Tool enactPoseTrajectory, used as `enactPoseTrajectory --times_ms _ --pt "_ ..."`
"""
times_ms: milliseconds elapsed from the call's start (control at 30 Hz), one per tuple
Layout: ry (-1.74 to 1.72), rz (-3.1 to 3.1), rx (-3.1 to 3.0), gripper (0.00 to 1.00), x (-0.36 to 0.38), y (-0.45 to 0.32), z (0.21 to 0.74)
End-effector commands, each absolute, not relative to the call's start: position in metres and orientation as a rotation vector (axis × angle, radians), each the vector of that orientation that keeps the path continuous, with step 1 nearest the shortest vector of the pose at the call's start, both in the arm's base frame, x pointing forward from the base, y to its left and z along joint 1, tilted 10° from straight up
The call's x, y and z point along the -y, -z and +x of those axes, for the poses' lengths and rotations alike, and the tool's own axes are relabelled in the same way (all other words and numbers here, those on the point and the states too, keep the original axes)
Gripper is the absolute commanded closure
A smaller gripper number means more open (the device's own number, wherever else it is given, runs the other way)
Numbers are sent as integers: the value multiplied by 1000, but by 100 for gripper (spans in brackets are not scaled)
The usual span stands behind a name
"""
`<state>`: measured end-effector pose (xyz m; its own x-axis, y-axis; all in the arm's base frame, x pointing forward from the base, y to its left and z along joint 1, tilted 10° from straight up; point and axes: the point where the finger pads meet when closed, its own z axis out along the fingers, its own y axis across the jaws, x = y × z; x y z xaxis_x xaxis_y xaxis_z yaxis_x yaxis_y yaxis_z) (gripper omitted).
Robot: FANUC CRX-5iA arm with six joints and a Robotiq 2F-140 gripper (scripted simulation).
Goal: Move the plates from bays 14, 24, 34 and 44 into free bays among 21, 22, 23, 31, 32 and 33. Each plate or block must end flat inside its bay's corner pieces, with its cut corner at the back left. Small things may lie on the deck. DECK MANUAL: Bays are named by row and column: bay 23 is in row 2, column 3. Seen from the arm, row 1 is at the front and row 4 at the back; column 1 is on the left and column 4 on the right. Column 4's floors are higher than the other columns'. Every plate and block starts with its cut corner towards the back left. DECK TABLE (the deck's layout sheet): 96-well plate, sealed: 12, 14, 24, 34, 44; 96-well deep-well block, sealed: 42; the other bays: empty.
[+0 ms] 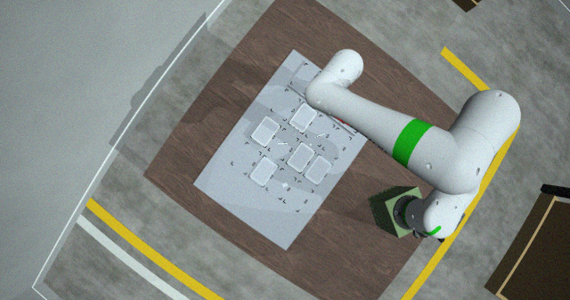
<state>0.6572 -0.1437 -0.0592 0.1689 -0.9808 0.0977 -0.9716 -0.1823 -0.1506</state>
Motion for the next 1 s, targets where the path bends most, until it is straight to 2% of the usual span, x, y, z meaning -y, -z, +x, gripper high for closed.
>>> enactPoseTrajectory --times_ms 0,967 --pt "269 -2360 -1973 90 144 58 658" --pt "269 -2360 -1973 90 141 23 652"
